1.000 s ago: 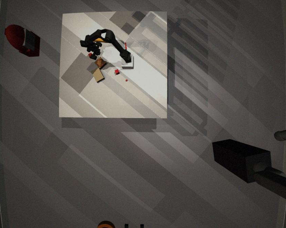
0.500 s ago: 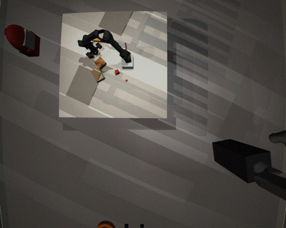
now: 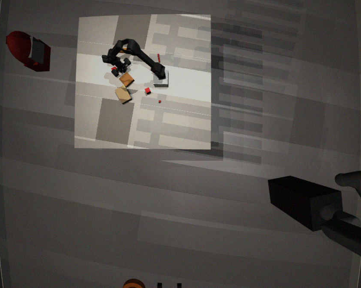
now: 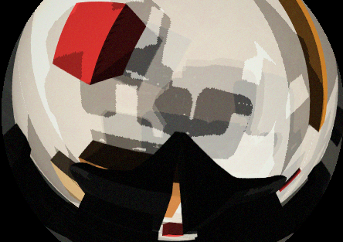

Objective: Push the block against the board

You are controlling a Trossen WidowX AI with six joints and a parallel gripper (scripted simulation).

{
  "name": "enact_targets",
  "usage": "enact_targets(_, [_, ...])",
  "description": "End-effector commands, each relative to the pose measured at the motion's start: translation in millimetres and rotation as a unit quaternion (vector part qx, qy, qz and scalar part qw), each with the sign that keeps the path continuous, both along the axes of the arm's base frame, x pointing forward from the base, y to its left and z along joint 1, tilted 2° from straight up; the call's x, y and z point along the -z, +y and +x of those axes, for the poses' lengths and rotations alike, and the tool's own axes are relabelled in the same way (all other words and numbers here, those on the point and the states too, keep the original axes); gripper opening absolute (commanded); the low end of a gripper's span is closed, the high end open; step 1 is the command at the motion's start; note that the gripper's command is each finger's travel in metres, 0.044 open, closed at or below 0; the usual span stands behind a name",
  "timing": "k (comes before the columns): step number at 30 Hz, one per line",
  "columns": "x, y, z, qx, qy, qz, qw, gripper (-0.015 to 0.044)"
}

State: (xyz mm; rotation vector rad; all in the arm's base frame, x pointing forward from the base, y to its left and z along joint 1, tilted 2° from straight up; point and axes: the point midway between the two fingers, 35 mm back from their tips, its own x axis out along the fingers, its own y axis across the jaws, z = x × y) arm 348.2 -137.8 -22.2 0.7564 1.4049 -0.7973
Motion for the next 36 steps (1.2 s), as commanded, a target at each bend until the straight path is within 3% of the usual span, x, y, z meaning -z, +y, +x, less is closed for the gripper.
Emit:
enact_targets(1, [-0.6,1.0,0.4,0.002,-0.004,-0.001,1.000,0.0000])
enact_targets(36, [0.1,22.4,-10.4,0.002,-0.004,0.000,1.000,0.0000])
